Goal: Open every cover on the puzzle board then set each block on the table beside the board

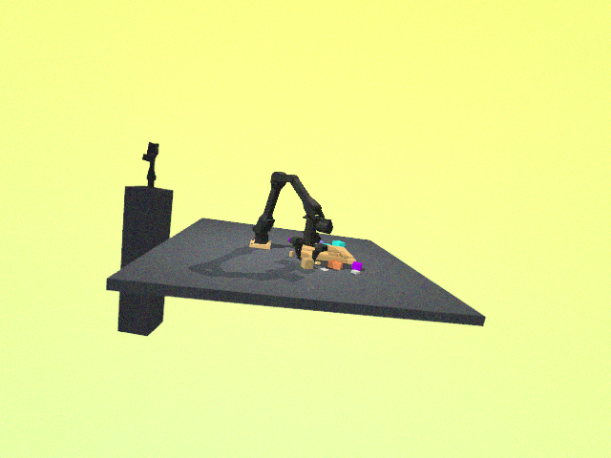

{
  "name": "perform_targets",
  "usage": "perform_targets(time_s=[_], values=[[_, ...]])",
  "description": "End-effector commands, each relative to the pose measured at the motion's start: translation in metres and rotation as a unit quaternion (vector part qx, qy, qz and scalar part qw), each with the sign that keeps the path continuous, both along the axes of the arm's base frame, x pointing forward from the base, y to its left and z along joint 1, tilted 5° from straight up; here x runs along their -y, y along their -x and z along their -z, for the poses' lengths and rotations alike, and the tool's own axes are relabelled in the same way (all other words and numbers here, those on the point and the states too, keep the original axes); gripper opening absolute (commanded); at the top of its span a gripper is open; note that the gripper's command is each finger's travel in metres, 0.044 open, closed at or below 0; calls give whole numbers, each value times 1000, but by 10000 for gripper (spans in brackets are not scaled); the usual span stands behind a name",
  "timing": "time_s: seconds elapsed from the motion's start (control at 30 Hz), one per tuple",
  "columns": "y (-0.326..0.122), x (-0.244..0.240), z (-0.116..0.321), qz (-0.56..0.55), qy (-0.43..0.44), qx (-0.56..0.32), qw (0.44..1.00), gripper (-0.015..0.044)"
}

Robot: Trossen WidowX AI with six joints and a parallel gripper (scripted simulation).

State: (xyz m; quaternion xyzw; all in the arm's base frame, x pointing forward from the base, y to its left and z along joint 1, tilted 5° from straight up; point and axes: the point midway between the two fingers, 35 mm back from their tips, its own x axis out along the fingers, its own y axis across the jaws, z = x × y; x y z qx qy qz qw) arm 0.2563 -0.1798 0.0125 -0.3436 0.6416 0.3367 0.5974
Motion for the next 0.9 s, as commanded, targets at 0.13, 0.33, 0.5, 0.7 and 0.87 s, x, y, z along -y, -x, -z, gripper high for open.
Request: perform_targets(time_s=[0.13, 0.33, 0.5, 0.7, 0.87], values=[[-3, 0, -20, 0, 1, 0, 1000, 440], [-4, 0, -39, -1, 1, 0, 1000, 440], [-4, -1, -55, -1, 1, -1, 1000, 440], [-3, -3, -74, -2, 0, -2, 1000, 440], [-1, -1, -76, 4, 3, -2, 1000, 440]])
